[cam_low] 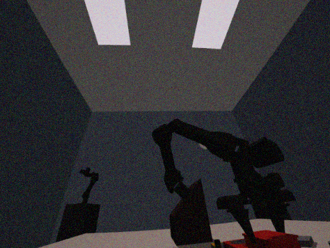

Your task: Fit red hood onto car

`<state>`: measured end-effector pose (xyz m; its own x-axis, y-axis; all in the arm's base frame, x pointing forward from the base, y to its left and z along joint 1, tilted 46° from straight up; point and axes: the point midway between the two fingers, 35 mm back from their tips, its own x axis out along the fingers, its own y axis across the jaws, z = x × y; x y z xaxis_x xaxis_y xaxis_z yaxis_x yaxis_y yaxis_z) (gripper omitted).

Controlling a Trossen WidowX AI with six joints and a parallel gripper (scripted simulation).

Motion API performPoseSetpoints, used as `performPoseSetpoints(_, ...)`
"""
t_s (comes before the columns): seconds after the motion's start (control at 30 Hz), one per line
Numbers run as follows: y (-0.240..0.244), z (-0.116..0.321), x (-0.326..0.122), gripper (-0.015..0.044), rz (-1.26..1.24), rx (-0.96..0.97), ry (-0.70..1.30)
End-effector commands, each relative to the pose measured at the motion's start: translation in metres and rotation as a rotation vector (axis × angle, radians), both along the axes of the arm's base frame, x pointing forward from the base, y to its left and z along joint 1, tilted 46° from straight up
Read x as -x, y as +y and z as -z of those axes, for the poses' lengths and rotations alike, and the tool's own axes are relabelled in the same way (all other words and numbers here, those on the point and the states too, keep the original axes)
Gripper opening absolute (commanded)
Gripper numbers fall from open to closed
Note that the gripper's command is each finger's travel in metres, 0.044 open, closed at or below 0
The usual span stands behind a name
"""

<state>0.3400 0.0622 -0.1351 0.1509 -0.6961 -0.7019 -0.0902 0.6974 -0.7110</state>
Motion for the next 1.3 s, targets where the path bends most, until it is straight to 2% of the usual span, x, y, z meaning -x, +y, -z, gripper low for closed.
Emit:
performPoseSetpoints(0.0,0.000,0.000,0.000,0.0394,0.000,0.000,0.000)
performPoseSetpoints(0.07,0.000,0.000,0.000,0.0440,0.000,0.000,0.000)
performPoseSetpoints(0.2,0.008,-0.007,0.001,0.0440,-0.001,-0.002,0.000)
performPoseSetpoints(0.47,0.049,-0.049,0.011,0.0440,-0.002,-0.004,-0.002)
performPoseSetpoints(1.27,0.049,-0.049,0.011,0.0440,-0.002,-0.004,-0.002)
